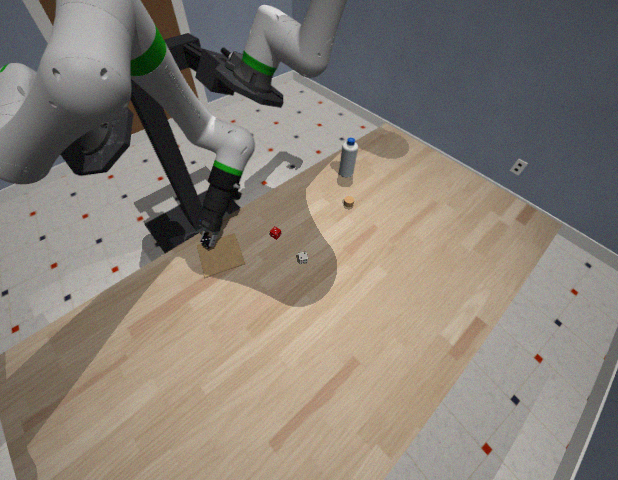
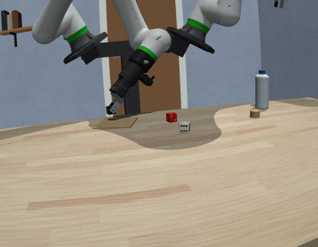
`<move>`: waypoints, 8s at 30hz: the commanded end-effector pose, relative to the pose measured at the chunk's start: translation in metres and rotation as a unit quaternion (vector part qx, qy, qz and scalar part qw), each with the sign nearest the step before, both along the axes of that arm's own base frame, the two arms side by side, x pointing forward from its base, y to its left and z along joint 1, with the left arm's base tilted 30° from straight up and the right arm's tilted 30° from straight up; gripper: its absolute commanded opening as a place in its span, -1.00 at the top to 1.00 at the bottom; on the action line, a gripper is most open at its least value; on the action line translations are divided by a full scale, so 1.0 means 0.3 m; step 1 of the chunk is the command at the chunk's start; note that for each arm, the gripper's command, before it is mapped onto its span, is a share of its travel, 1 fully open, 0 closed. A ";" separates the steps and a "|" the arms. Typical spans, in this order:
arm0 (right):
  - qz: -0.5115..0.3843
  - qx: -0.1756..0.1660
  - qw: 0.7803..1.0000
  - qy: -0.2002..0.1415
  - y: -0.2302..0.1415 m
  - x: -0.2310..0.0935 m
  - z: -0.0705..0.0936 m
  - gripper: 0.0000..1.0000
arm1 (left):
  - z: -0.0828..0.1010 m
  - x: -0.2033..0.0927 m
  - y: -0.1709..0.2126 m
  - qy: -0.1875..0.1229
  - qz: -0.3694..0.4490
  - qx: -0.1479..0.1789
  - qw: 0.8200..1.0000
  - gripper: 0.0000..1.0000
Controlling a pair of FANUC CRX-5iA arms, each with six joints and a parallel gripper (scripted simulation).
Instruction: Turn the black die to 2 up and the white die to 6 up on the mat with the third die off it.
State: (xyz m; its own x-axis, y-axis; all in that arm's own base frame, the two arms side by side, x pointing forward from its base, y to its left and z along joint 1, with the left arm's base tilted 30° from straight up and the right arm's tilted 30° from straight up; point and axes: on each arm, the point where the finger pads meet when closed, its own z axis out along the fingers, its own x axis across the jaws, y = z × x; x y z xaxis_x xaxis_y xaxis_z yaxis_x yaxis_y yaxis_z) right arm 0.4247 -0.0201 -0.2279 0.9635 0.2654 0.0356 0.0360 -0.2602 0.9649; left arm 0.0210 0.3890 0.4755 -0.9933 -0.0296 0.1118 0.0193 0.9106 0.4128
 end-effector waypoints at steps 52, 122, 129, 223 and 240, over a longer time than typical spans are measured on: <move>0.007 0.224 0.972 0.062 0.062 -0.018 0.143 -0.14 | 0.003 0.000 0.000 0.000 0.000 0.001 1.000 -1.00; 0.021 0.563 0.812 0.155 0.038 -0.015 0.158 -0.14 | 0.003 0.000 0.000 0.000 0.000 0.001 1.000 -1.00; 0.021 0.581 0.798 0.160 0.034 -0.015 0.158 -0.14 | 0.003 0.000 0.000 0.000 0.000 0.001 1.000 -1.00; 0.026 0.681 0.707 0.188 -0.056 0.017 0.004 -0.14 | 0.003 0.000 0.000 0.000 0.000 0.001 1.000 -1.00; 0.026 0.681 0.707 0.188 -0.073 0.023 -0.027 -0.14 | 0.003 0.000 0.000 0.000 0.000 0.001 1.000 -1.00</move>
